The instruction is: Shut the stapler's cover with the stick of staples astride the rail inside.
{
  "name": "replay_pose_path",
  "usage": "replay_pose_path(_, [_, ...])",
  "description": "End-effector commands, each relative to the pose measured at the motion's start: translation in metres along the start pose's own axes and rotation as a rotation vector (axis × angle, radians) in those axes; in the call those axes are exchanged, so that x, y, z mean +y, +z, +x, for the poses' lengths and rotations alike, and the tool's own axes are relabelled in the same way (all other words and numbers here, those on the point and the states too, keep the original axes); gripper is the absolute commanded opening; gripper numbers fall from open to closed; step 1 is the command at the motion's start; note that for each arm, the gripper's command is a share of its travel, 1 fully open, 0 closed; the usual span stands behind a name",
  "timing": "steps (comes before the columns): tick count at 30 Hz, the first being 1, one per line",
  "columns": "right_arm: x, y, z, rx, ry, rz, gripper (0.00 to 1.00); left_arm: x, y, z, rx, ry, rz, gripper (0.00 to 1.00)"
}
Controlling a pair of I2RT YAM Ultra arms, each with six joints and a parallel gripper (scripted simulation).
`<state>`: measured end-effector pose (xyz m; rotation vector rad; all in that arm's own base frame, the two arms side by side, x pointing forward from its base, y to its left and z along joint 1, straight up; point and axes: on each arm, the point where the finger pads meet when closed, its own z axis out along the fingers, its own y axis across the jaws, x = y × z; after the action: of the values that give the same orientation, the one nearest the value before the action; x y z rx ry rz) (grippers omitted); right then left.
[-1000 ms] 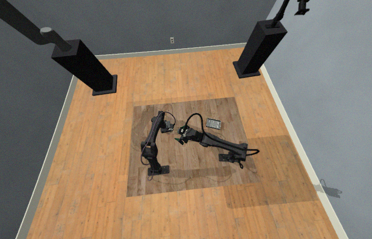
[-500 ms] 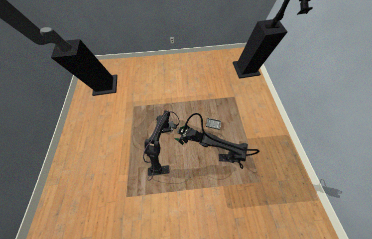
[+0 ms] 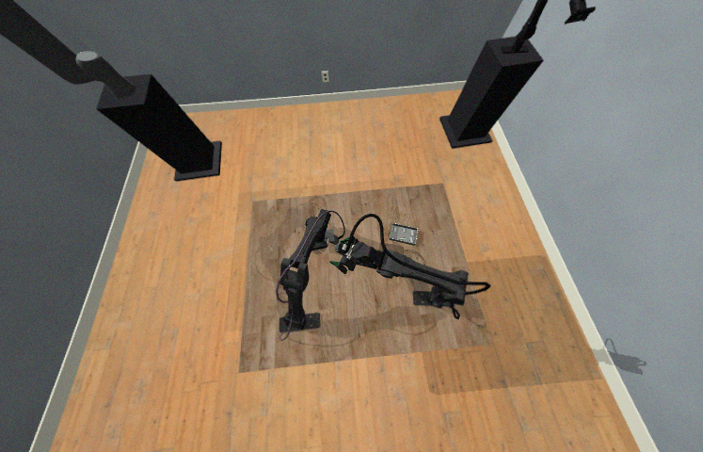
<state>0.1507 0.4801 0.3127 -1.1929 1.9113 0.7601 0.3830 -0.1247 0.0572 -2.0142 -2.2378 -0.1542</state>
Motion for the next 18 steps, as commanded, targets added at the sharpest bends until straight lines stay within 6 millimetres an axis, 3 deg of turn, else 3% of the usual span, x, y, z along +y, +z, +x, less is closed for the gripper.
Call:
replay_pose_path(1, [-0.0010, -0.0065, -0.0089, -0.018, -0.001, 0.000, 1.00, 0.0024, -0.0109, 0.0003, 0.027, -0.013, -0.016, 0.00])
replay_pose_path(10, [-0.0010, -0.0065, -0.0089, -0.018, -0.001, 0.000, 1.00, 0.0038, -0.0141, 0.0030, 0.023, -0.018, -0.023, 0.00])
replay_pose_path(14, [-0.0010, -0.0065, -0.0089, -0.018, -0.001, 0.000, 1.00, 0.0038, -0.0141, 0.0030, 0.023, -0.017, -0.023, 0.45])
replay_pose_path(15, [-0.0010, -0.0065, -0.0089, -0.018, -0.001, 0.000, 1.00, 0.0038, -0.0141, 0.0030, 0.023, -0.017, -0.023, 0.51])
replay_pose_path(18, [-0.0010, -0.0065, -0.0089, -0.018, -0.001, 0.000, 1.00, 0.0028, -0.0175, 0.0018, 0.021, -0.018, -0.022, 0.51])
